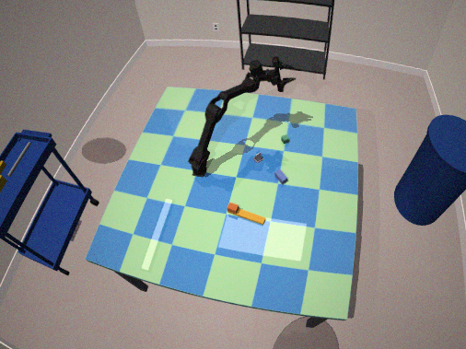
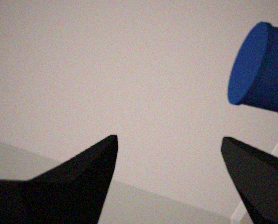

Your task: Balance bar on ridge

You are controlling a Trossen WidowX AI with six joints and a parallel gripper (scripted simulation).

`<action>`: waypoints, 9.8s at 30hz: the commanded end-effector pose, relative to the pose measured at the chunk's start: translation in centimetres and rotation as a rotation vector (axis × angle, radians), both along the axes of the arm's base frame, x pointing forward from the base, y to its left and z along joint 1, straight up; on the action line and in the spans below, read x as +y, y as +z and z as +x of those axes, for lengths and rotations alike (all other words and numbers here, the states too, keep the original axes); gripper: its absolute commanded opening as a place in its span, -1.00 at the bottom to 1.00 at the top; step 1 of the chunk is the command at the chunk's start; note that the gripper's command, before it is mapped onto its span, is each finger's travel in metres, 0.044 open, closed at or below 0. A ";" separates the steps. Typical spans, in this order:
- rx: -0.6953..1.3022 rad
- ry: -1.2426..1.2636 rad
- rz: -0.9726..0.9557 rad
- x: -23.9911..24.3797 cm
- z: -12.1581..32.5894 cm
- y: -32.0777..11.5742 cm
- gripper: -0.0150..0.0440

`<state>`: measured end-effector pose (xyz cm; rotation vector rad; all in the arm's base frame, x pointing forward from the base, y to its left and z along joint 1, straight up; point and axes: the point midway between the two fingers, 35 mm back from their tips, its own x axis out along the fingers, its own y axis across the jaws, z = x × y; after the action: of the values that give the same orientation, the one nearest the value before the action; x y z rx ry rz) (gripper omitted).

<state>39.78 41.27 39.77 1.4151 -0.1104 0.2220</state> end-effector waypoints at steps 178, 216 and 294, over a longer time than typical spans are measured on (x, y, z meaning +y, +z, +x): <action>1.464 0.772 -1.146 -62.5 -9.0 -34.6 -0.23; 1.460 0.778 -1.148 -62.4 -9.2 -25.2 -0.49; 1.628 0.455 -0.719 -33.3 -6.6 -25.1 -0.49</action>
<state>33.62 7.08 14.43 0.5239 1.4923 -0.5106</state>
